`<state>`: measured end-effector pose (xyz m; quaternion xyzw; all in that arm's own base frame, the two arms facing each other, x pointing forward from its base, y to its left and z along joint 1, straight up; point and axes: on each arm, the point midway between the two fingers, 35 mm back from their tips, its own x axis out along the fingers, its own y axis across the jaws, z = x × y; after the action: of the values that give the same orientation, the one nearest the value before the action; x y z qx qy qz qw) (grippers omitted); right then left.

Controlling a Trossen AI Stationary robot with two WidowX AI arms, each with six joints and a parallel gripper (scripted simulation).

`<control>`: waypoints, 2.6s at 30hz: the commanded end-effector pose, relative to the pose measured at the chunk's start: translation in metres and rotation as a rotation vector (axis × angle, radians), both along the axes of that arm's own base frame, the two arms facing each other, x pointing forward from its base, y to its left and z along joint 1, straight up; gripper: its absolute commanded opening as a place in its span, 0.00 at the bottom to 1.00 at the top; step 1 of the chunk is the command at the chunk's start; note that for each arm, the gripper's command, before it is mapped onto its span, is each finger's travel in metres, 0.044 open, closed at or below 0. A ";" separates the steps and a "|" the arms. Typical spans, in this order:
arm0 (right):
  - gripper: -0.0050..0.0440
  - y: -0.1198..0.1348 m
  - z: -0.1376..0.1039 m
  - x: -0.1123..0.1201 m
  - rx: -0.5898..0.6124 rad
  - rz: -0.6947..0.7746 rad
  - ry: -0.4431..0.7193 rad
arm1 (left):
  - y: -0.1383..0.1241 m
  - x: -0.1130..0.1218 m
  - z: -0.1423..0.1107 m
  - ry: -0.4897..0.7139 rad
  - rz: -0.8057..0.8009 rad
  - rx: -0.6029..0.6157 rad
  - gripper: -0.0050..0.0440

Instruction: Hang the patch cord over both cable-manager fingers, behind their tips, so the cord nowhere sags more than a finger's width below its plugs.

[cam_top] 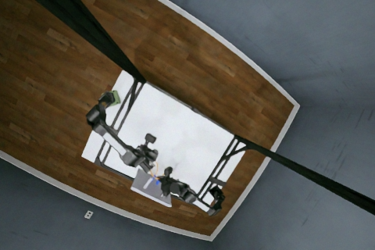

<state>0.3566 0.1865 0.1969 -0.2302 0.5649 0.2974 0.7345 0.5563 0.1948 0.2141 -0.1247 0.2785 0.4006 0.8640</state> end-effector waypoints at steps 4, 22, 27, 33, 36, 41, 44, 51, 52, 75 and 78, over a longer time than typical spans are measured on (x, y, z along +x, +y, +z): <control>1.00 -0.001 0.012 -0.002 0.018 0.000 -0.030 | 0.001 -0.008 0.032 -0.058 -0.001 0.012 0.15; 1.00 -0.001 0.012 -0.002 0.018 0.000 -0.030 | 0.002 -0.012 0.032 -0.058 -0.001 0.012 0.15; 1.00 -0.001 0.012 -0.002 0.018 0.000 -0.030 | 0.002 -0.013 0.032 -0.058 -0.001 0.012 0.15; 1.00 -0.001 0.012 -0.002 0.018 0.000 -0.030 | 0.003 -0.015 0.031 -0.058 0.000 0.012 0.15; 1.00 -0.001 0.012 -0.002 0.018 0.000 -0.030 | 0.003 -0.016 0.031 -0.058 -0.001 0.012 0.15; 1.00 -0.001 0.012 -0.002 0.018 0.000 -0.030 | 0.004 -0.017 0.031 -0.057 -0.001 0.012 0.15; 1.00 -0.001 0.012 -0.002 0.018 0.000 -0.030 | 0.004 -0.018 0.031 -0.058 -0.001 0.012 0.15; 1.00 -0.001 0.012 -0.002 0.018 0.000 -0.030 | 0.005 -0.021 0.031 -0.057 -0.001 0.012 0.15; 1.00 -0.001 0.012 -0.002 0.018 0.000 -0.030 | 0.005 -0.022 0.031 -0.057 -0.001 0.012 0.15; 1.00 -0.001 0.012 -0.002 0.018 0.000 -0.030 | 0.007 -0.032 0.029 -0.056 -0.001 0.012 0.15; 1.00 -0.001 0.012 -0.002 0.018 0.000 -0.030 | 0.007 -0.033 0.029 -0.056 -0.001 0.012 0.15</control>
<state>0.3565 0.1864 0.1969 -0.2302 0.5649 0.2974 0.7345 0.5303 0.2019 0.2137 -0.1251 0.2787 0.4007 0.8638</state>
